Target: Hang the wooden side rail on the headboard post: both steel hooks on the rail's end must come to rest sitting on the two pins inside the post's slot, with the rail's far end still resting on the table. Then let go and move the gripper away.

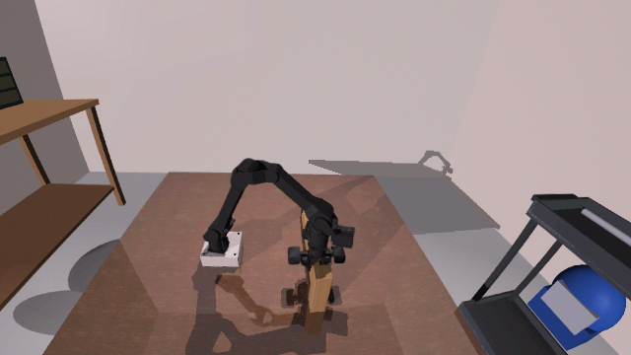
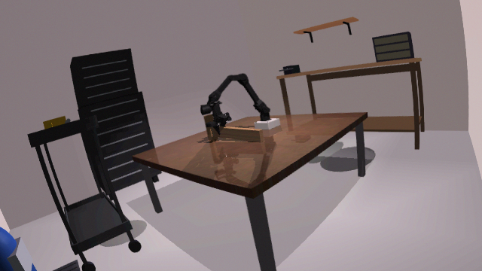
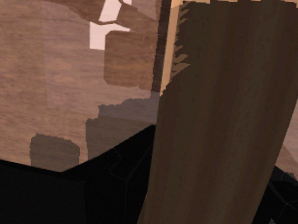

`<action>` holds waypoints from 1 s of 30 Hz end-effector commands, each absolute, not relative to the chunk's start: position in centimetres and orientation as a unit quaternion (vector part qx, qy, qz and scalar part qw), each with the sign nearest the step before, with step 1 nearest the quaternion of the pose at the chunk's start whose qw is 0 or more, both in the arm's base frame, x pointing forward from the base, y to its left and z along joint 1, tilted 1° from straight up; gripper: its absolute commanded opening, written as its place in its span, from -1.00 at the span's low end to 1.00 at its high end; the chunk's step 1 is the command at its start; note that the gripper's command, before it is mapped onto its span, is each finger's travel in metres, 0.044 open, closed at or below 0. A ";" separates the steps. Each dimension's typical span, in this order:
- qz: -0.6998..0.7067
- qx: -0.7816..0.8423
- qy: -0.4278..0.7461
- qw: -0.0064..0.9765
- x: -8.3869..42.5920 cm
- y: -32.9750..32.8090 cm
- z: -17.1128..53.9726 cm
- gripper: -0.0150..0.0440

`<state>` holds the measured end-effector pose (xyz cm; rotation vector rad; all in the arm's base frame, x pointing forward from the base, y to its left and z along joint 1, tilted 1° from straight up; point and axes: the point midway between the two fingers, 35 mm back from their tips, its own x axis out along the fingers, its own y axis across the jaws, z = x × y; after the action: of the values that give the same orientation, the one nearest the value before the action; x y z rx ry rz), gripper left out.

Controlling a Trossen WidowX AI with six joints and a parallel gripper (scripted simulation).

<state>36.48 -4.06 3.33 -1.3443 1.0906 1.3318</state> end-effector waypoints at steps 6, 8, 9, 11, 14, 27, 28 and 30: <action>0.540 -0.549 0.442 0.460 36.5 -4.3 3.3 -0.49; 0.540 -0.549 0.442 0.460 36.5 -4.3 3.3 -0.49; 0.540 -0.549 0.442 0.460 36.5 -4.3 3.3 -0.49; 0.540 -0.549 0.442 0.460 36.5 -4.3 3.3 -0.49; 0.540 -0.549 0.442 0.460 36.5 -4.4 3.4 -0.49; 0.540 -0.549 0.442 0.460 36.6 -4.4 3.5 -0.49; 0.540 -0.549 0.442 0.460 36.6 -4.4 3.5 -0.49; 0.540 -0.549 0.442 0.460 36.7 -4.5 3.5 -0.49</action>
<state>36.48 -4.33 3.28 -1.3429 1.0903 1.3312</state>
